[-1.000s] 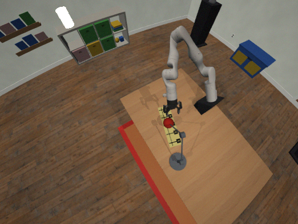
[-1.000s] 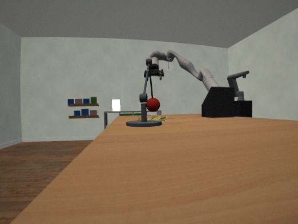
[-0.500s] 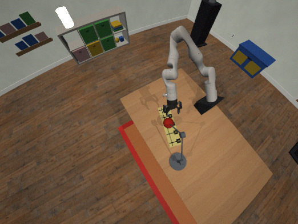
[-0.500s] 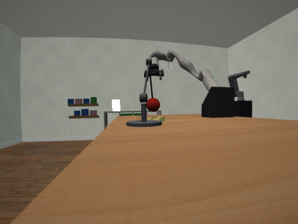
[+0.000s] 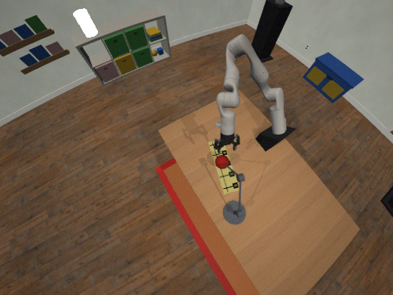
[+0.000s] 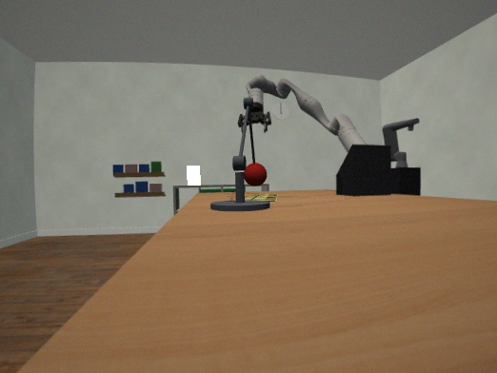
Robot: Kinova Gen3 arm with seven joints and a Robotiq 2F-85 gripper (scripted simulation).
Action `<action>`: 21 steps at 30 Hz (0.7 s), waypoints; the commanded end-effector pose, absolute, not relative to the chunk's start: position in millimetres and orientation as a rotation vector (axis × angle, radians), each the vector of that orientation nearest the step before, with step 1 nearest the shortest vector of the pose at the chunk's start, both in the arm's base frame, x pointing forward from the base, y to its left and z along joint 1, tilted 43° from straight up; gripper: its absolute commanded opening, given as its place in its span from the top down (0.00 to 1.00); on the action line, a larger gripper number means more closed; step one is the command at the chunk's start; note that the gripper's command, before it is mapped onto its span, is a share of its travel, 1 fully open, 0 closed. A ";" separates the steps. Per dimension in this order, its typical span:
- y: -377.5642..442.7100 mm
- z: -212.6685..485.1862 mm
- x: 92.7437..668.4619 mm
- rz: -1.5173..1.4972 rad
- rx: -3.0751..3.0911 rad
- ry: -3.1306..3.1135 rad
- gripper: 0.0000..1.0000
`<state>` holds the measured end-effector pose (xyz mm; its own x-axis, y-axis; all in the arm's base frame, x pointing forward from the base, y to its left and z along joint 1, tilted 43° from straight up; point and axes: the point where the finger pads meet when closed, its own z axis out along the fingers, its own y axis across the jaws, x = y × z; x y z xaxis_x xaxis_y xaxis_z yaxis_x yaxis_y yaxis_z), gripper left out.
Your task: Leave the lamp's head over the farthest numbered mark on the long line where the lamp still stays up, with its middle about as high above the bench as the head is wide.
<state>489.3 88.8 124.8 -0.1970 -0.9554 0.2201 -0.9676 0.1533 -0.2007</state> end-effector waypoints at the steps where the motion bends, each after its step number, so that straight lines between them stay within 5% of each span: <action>1: 107.8 120.4 489.7 0.490 1.977 -2.312 0.00; 21: 90.3 85.8 497.6 0.505 1.954 -2.323 0.00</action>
